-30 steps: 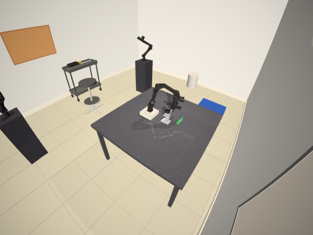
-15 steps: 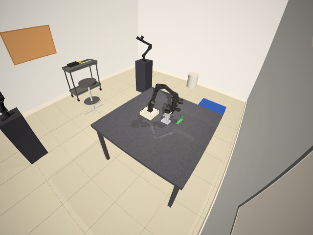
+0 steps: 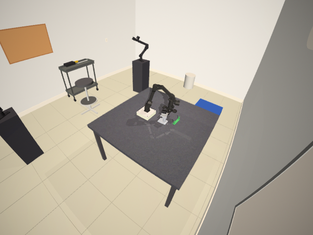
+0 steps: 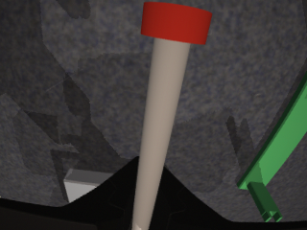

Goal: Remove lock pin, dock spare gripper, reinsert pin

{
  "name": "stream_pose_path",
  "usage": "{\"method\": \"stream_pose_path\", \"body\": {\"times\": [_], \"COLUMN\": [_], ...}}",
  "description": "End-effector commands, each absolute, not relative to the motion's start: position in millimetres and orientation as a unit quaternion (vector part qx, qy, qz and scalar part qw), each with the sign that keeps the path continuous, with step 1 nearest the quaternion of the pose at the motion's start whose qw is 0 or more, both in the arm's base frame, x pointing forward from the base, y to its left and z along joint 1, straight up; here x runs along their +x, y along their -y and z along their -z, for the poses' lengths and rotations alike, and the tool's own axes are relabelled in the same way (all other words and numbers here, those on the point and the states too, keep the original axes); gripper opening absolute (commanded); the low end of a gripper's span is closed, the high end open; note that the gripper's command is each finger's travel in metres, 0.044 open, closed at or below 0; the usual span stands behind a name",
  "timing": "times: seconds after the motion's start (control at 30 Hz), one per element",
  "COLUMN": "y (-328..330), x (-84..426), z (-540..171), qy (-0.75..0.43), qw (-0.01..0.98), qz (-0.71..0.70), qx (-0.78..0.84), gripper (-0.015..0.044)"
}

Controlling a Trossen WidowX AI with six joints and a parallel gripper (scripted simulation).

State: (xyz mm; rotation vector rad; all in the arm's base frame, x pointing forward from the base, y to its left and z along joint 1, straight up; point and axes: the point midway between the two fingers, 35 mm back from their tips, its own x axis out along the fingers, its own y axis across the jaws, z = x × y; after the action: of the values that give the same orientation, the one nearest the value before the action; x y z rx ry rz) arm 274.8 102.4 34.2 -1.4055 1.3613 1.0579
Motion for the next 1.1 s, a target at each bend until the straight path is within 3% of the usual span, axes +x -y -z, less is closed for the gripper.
{"method": "stream_pose_path", "body": {"times": [0.0,1.07], "y": [-99.4,-80.5], "x": [273.4,274.9], "z": [-35.3,-34.0], "qy": [-0.548,-0.549], "qw": [0.441,0.441], "qz": [-0.427,-0.428], "qx": [-0.568,-0.567], "gripper": [0.0000,0.0000]}}
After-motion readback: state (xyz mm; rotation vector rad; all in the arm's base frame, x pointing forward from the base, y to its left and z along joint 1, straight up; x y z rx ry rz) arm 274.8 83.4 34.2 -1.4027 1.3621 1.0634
